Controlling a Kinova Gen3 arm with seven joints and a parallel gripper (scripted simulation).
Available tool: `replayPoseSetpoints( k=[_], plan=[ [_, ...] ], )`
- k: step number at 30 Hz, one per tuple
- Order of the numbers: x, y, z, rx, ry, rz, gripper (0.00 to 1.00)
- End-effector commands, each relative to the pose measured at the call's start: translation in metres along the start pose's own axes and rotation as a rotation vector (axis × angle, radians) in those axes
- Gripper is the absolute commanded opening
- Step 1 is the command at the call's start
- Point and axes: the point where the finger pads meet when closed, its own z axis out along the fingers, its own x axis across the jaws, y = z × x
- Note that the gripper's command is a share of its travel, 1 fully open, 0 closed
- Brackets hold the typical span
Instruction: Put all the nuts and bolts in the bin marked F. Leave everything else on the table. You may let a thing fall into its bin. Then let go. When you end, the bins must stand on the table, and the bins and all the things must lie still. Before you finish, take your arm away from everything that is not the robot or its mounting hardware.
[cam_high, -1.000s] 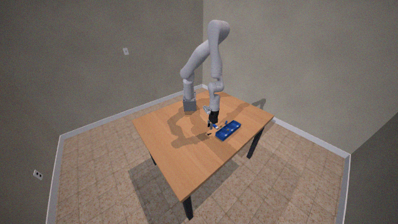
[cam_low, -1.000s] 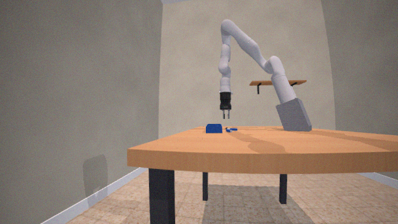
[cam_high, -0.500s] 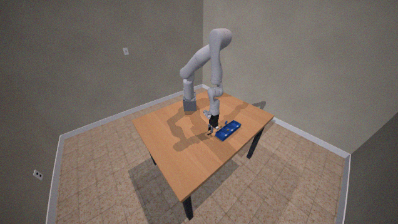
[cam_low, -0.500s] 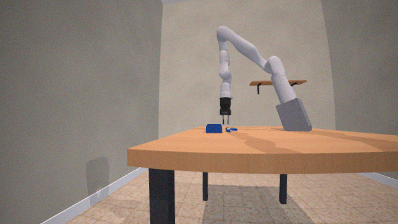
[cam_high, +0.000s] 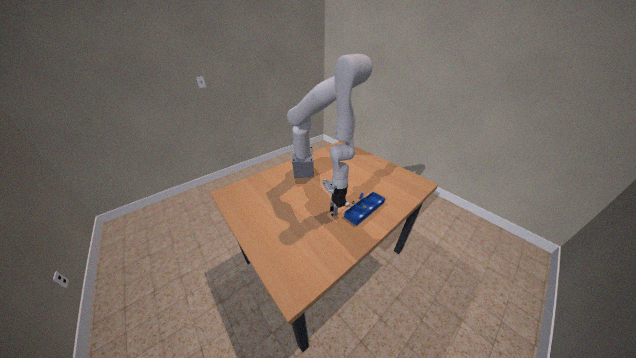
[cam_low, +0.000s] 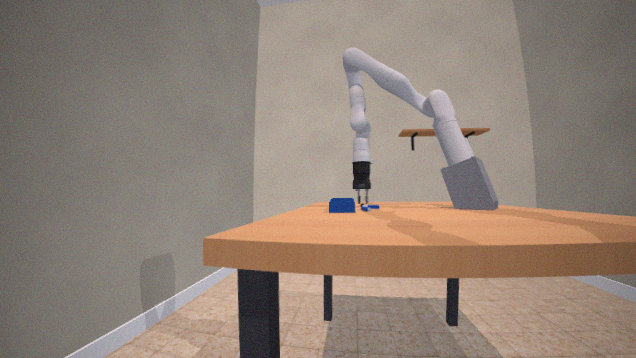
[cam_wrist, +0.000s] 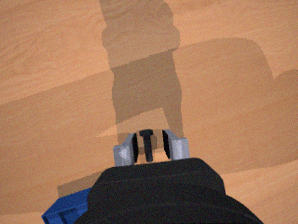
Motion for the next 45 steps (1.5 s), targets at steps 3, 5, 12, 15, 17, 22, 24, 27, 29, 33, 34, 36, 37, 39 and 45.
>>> replayPoseSetpoints(
  k=[3, 5, 12, 15, 17, 22, 24, 27, 29, 33, 34, 36, 37, 39, 45],
  plan=[
    [-0.002, 0.004, 0.000, -0.001, -0.002, -0.004, 0.62],
    [-0.002, 0.004, 0.000, -0.001, -0.002, -0.004, 0.62],
    [-0.003, 0.006, 0.000, -0.001, -0.002, -0.004, 0.62],
    [-0.003, 0.006, 0.004, -0.001, -0.002, -0.004, 0.62],
    [-0.003, 0.006, 0.007, -0.001, -0.002, -0.004, 0.62],
    [-0.003, 0.006, 0.012, -0.001, -0.002, -0.004, 0.62],
    [-0.002, 0.005, 0.012, -0.001, -0.002, -0.004, 0.62],
    [-0.002, 0.005, 0.012, -0.001, -0.002, -0.004, 0.62],
    [-0.003, 0.005, 0.012, -0.001, -0.002, -0.004, 0.62],
    [-0.003, 0.006, 0.012, -0.001, -0.002, -0.004, 0.62],
    [-0.003, 0.006, 0.012, -0.001, -0.002, -0.004, 0.62],
    [-0.003, 0.006, 0.012, -0.001, -0.002, -0.004, 0.00],
    [-0.003, 0.006, 0.012, -0.001, -0.002, -0.004, 0.00],
    [-0.003, 0.006, 0.012, -0.001, -0.002, -0.004, 0.00],
    [-0.003, 0.006, 0.012, -0.001, -0.002, -0.004, 0.00]
  ],
)
